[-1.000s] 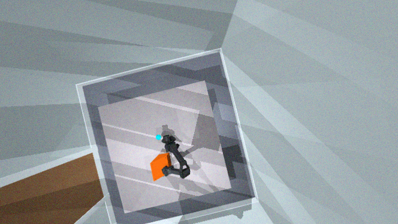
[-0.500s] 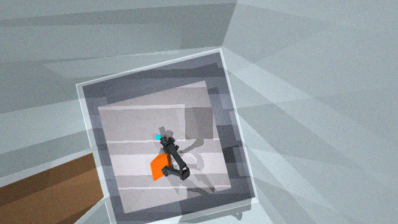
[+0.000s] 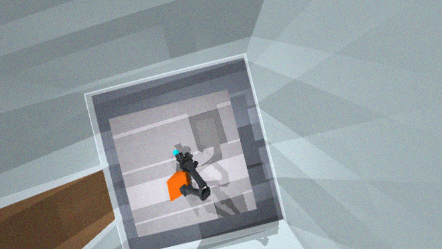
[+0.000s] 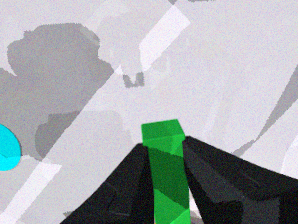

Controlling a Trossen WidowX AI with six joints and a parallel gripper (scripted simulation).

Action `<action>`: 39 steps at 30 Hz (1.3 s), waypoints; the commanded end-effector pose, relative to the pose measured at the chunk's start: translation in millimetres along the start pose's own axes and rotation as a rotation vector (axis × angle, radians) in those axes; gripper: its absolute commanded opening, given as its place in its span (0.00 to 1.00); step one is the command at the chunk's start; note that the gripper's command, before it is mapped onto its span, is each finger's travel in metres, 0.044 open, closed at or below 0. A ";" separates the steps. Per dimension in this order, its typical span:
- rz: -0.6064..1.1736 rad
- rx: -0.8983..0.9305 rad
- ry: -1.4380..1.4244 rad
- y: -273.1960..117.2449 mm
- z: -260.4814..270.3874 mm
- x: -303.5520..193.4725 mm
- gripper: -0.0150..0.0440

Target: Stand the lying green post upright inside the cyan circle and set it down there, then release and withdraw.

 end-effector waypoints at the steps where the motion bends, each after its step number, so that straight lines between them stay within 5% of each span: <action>1: 0.005 0.003 -0.111 -1.4 11.5 2.6 0.29; 39: 0.000 0.016 -1.178 -15.0 113.2 -0.6 0.29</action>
Point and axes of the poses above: the point midway between the two fingers, 35 mm back from their tips, its own y axis out along the fingers, its own z axis across the jaws, x = y × z, the point moved 2 cm from there along -y, back along the fingers, and after that the axes turned 7 degrees about -y, right-handed, at the moved point
